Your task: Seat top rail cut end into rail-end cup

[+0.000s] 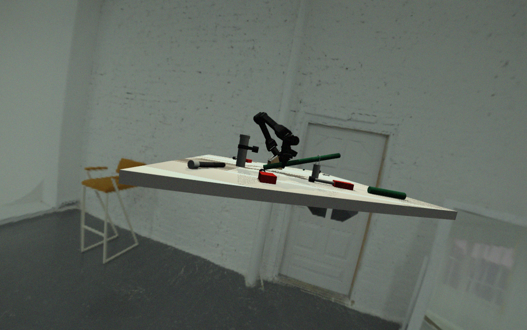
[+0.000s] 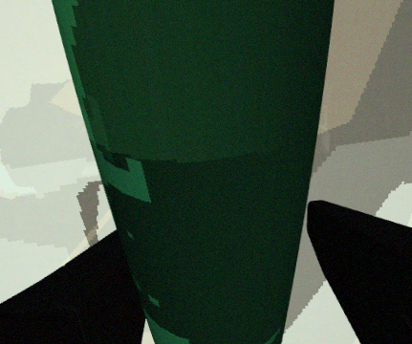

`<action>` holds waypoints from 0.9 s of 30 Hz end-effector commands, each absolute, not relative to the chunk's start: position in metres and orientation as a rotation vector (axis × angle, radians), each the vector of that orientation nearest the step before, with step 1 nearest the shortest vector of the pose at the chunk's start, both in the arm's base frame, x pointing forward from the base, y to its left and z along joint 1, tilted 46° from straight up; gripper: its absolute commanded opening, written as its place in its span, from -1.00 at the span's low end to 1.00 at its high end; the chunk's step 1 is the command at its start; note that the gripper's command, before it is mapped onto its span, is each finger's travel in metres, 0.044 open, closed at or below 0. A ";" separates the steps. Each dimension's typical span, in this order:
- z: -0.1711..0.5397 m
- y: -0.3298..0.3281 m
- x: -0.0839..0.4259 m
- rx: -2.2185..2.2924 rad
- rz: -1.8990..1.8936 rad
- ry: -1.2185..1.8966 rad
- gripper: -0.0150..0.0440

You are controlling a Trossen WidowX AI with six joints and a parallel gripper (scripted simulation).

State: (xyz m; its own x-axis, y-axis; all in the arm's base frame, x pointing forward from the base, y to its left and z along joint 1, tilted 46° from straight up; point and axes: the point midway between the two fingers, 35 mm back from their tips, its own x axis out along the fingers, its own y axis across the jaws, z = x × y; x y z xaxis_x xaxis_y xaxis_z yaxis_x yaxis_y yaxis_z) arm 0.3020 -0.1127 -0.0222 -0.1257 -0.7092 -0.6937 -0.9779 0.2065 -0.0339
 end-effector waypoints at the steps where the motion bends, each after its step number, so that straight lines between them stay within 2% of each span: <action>1: -0.023 -0.113 0.302 -1.569 0.598 1.904 0.13; 9: -0.023 -0.113 0.302 -1.569 0.598 1.904 -0.05; 14: -0.019 -0.110 0.302 -1.569 0.598 1.904 -0.49; 27: 0.010 -0.095 0.300 -1.608 0.507 2.020 -0.49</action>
